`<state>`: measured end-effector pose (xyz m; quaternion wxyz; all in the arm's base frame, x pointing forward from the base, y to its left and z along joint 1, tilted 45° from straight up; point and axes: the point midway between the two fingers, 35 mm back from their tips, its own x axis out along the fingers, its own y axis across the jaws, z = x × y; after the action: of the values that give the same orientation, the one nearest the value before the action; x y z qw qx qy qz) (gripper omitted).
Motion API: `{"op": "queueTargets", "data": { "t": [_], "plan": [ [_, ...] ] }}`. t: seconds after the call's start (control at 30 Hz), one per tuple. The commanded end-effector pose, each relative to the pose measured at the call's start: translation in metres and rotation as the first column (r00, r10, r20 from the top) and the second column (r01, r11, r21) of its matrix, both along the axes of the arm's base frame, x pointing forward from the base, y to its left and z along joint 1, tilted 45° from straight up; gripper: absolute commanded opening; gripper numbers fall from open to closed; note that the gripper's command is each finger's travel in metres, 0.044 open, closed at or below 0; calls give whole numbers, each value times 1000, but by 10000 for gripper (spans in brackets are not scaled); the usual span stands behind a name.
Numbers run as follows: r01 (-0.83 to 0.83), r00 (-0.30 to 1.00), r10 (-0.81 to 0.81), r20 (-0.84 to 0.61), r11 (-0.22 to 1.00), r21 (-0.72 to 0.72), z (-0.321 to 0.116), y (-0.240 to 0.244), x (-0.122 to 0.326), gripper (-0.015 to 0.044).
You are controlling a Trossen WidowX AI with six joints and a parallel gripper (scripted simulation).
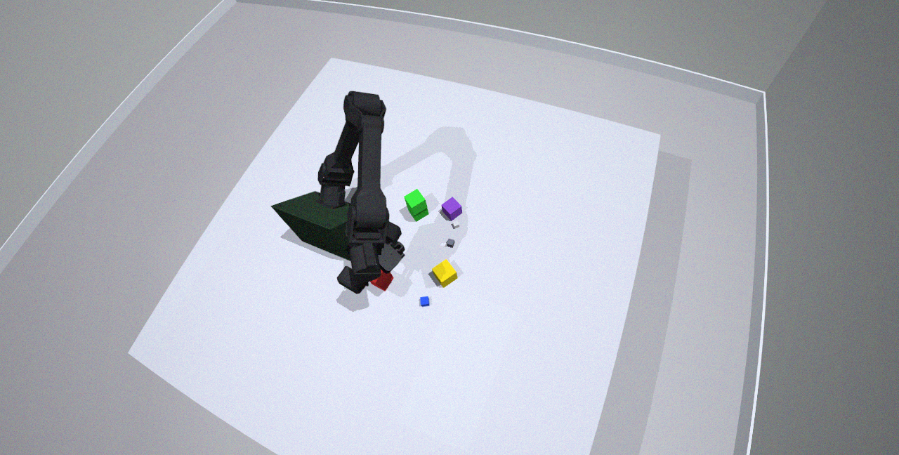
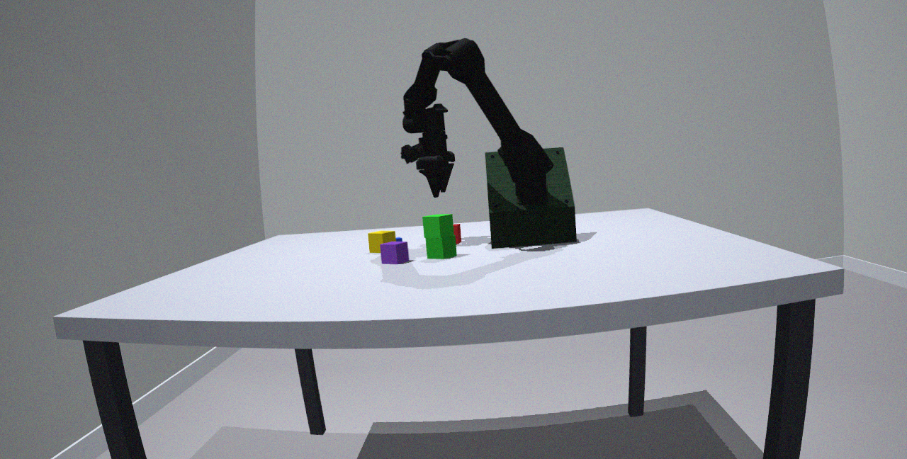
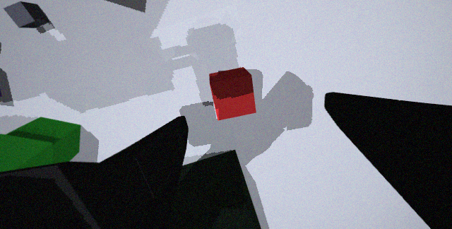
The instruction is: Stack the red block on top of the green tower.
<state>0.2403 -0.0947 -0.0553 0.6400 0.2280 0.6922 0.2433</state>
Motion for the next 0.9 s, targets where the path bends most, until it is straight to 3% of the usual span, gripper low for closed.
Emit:
{"op": "queueTargets", "data": {
  "t": [0.0, 0.23, 0.5, 0.87],
  "plan": [
    [-2, 1000, 2, 4, 997, 79, 0, 1, -18, 440],
    [-2, 1000, 2, 4, 997, 78, -2, 3, -18, 440],
    [-2, 1000, 2, 5, 997, 81, -41, 41, -23, 440],
    [-2, 1000, 2, 5, 997, 81, -47, 48, -25, 440]
  ]
}}
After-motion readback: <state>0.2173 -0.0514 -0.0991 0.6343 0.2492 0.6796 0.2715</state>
